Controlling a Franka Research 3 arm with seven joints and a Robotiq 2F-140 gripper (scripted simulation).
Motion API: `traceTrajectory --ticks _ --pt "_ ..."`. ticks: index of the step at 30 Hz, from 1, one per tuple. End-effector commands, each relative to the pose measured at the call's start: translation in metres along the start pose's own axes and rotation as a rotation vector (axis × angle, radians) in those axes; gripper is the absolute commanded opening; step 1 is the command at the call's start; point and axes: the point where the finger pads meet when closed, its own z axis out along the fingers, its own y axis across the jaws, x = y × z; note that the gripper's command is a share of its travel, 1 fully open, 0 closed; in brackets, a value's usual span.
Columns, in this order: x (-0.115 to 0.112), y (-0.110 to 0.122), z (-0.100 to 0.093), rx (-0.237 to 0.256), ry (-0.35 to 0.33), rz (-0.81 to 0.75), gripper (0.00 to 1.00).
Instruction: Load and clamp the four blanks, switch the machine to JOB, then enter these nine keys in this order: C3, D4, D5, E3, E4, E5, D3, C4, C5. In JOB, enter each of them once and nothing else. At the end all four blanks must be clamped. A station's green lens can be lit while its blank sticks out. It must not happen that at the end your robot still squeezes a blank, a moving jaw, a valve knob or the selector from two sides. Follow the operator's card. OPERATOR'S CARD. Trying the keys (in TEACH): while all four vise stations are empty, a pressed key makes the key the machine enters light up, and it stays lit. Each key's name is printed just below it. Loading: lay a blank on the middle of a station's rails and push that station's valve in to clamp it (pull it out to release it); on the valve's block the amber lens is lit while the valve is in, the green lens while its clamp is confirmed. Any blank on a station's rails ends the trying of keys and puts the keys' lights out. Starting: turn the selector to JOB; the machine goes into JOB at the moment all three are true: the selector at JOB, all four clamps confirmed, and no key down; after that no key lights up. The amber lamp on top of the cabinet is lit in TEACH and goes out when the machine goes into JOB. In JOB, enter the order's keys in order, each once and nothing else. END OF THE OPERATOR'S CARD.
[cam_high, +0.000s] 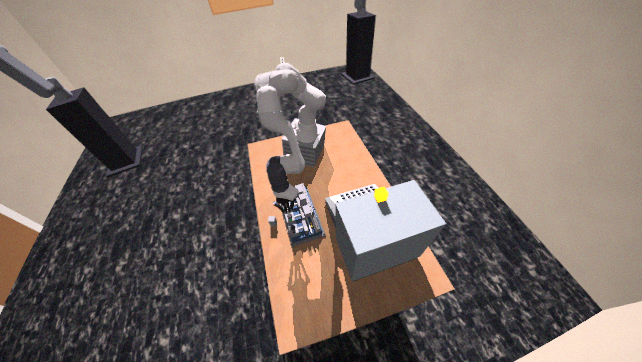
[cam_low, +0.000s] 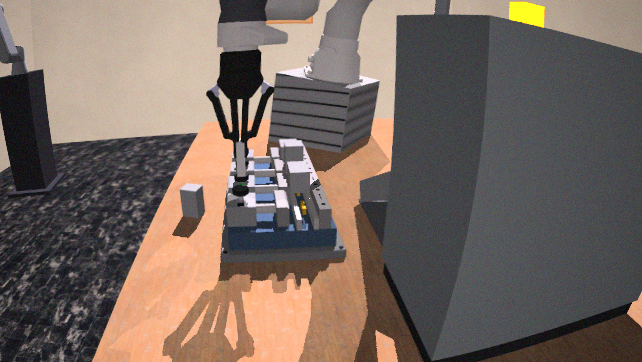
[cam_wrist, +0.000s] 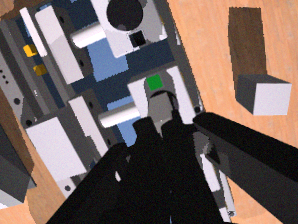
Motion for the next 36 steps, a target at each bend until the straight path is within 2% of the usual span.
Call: traceTrajectory --ticks 1,26,31,36 --pt "0.000 0.001 0.003 0.000 0.004 0.005 0.00" --pt "0.000 0.001 -0.006 0.000 0.004 0.005 0.00" --pt "0.000 0.001 -0.014 0.000 0.004 0.005 0.00" --pt "0.000 0.001 -0.031 0.000 0.004 0.005 0.00"
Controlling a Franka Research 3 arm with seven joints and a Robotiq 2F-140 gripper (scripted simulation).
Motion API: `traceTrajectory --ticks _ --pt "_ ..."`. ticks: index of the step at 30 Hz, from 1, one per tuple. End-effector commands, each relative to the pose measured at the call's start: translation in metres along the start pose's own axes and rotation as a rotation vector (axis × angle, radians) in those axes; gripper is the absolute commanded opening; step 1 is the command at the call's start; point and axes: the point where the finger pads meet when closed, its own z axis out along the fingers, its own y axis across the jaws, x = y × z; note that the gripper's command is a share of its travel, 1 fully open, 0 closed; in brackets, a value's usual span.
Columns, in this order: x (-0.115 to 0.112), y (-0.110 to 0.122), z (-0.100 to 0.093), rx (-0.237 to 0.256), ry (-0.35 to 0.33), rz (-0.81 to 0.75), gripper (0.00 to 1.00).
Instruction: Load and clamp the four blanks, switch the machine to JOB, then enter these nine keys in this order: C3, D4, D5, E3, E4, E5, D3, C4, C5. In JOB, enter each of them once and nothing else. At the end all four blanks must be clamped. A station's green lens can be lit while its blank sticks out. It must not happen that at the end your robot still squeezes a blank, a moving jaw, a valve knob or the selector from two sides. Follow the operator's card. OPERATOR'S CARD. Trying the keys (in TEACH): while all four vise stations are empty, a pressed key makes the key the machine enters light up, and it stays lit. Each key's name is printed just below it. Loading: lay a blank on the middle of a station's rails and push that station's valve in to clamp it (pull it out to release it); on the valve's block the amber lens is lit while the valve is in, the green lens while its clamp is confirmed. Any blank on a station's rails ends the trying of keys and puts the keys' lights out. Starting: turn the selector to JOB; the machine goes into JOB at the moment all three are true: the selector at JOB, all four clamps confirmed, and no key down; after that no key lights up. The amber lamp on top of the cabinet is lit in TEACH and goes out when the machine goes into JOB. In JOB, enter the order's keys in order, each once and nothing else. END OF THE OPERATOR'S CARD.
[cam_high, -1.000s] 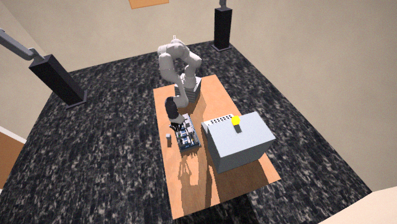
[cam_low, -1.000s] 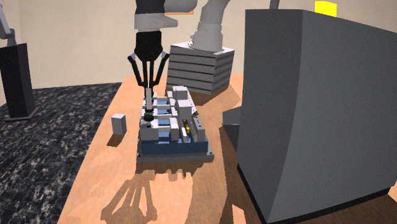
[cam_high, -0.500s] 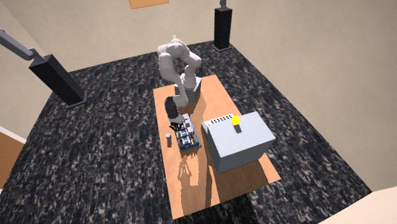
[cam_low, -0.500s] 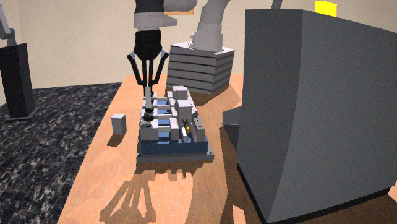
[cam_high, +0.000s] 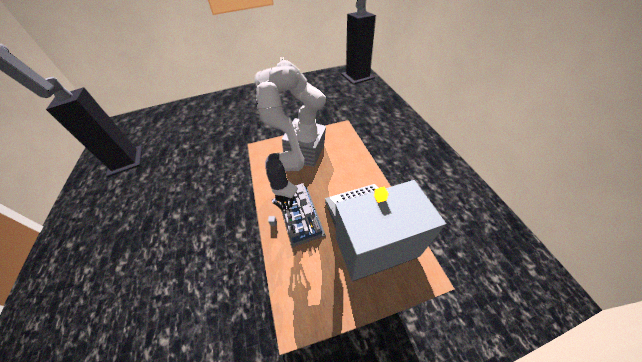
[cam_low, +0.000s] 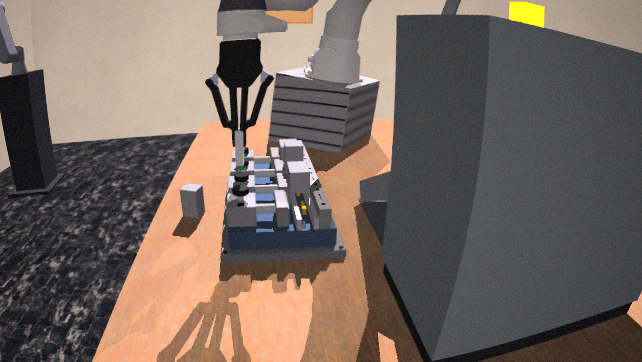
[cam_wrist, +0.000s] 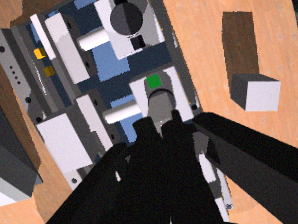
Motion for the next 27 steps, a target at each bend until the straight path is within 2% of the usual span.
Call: traceTrajectory --ticks 1,4,6,19,27 --pt "-0.001 -0.001 -0.013 0.003 -0.005 -0.006 0.00" --pt "-0.001 -0.001 -0.027 0.003 -0.005 -0.006 0.00" --pt "-0.001 -0.001 -0.027 0.003 -0.005 -0.006 0.00" --pt "-0.001 -0.001 -0.084 0.003 -0.005 -0.006 0.00" --pt "-0.001 -0.001 -0.098 0.003 -0.005 -0.006 0.00"
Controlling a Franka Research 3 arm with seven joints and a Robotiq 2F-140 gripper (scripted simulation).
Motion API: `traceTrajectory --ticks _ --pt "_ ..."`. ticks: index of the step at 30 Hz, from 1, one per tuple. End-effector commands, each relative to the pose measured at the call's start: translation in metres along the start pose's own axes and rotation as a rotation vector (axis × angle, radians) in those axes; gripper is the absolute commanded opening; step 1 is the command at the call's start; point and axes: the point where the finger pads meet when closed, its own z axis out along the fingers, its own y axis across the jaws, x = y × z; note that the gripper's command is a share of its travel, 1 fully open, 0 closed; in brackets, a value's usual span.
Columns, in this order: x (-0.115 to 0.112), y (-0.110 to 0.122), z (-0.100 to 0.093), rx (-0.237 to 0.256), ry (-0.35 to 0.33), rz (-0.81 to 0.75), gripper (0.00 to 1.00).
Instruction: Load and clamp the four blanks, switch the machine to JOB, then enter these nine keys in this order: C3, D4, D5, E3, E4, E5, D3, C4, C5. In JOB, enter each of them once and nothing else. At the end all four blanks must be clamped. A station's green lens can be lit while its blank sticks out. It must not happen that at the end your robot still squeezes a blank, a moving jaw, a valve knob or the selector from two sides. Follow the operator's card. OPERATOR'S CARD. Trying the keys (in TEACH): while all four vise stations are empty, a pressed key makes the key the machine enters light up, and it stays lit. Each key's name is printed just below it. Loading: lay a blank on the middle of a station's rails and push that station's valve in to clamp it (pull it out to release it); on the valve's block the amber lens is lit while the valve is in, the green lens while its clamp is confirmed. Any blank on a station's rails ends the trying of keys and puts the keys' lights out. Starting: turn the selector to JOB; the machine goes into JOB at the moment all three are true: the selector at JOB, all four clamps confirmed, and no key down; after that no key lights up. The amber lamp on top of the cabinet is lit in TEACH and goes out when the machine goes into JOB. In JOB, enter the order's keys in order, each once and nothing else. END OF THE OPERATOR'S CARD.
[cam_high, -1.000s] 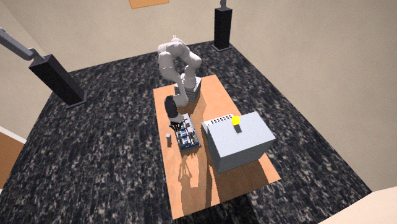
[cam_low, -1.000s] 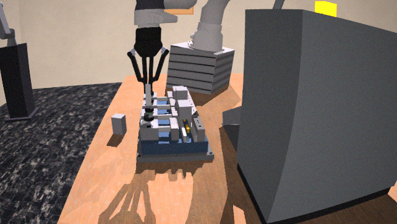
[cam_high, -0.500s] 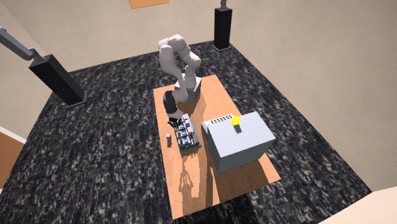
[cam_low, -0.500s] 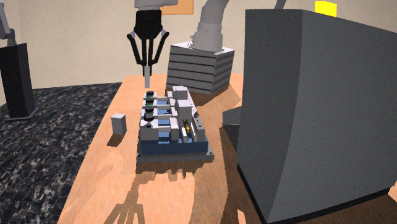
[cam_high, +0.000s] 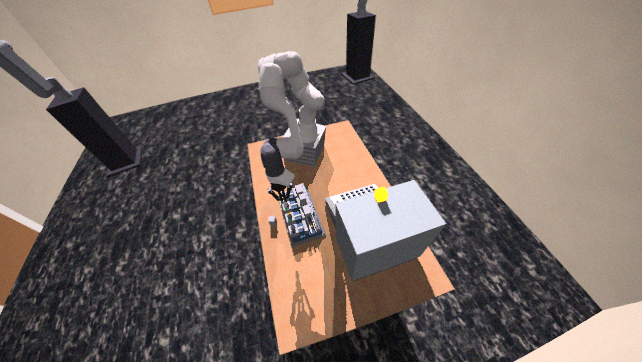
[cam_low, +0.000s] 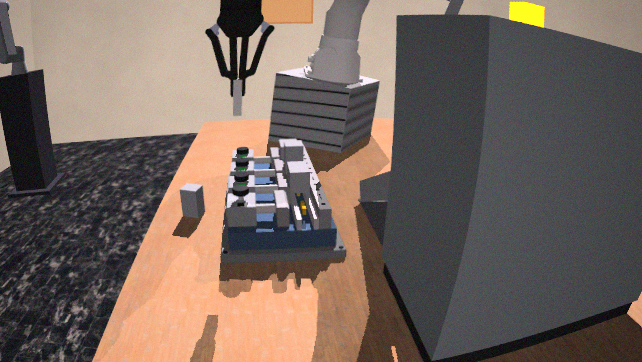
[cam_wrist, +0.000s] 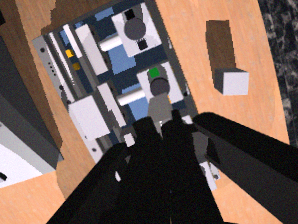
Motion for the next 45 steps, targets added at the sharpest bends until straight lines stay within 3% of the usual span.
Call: traceTrajectory --ticks 1,8,13,16,22,27,28,30,45 --pt "-0.004 -0.003 -0.004 0.009 -0.012 -0.017 0.00" --pt "-0.004 -0.002 -0.007 0.009 -0.012 -0.019 0.00" --pt "-0.006 0.005 -0.006 0.010 -0.012 -0.112 0.00" --pt "-0.014 0.028 -0.006 0.013 -0.011 -0.353 0.00" --pt "-0.039 0.091 -0.006 -0.010 -0.008 -0.493 0.00" --pt "-0.047 0.107 -0.006 -0.025 -0.009 -0.584 0.00" --pt "-0.047 0.107 -0.006 -0.026 -0.009 -0.606 0.40" --pt "-0.047 0.107 -0.006 -0.026 -0.009 -0.606 0.40" --pt "-0.047 0.107 -0.006 -0.004 -0.001 -1.082 0.40"
